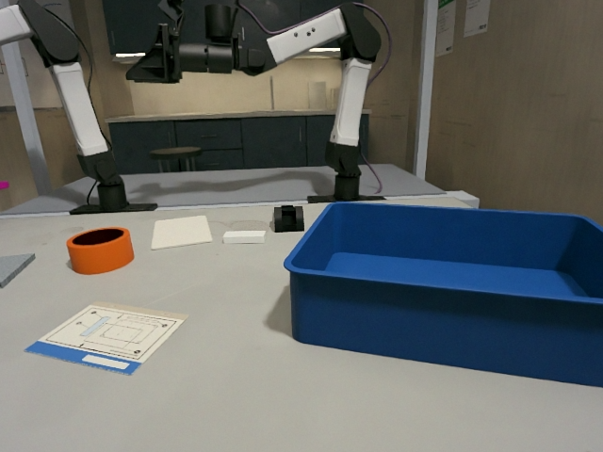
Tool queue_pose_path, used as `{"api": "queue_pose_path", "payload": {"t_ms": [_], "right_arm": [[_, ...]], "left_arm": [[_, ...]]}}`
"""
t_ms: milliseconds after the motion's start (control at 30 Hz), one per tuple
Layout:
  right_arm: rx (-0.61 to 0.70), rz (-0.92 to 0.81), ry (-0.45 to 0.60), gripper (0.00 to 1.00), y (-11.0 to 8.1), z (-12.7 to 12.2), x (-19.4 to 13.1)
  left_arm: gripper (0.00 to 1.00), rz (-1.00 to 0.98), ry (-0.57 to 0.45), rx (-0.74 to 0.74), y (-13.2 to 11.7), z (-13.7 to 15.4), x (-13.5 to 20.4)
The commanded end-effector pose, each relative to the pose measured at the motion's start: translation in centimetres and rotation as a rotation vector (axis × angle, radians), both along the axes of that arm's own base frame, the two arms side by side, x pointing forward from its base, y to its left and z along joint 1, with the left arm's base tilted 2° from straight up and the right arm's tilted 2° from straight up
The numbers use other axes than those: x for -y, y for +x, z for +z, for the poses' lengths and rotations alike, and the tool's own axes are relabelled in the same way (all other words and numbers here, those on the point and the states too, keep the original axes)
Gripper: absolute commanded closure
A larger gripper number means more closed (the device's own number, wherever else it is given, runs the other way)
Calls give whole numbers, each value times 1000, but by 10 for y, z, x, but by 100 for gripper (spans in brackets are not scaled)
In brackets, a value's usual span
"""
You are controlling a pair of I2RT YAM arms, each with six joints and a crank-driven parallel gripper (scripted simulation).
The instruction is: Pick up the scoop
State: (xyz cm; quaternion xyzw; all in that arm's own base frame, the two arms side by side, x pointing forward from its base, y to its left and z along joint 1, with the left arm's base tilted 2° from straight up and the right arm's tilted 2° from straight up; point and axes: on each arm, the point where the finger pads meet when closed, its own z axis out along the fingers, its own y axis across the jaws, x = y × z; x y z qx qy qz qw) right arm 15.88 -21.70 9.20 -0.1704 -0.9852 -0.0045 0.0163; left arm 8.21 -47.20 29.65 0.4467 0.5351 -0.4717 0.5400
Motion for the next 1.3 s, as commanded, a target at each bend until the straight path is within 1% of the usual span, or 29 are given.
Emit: {"api": "queue_pose_path", "payload": {"t_ms": [0,267,300,1267], "right_arm": [[12,3,-18,100,7,5,4],[12,3,-18,100,7,5,4],[7,4,-12,100,5,2,3],[7,4,-12,100,5,2,3]], "left_arm": [[0,4,-19,7,2,7,0],[0,4,-19,7,2,7,0],[0,4,-19,7,2,7,0],[0,4,-19,7,2,7,0]]}}
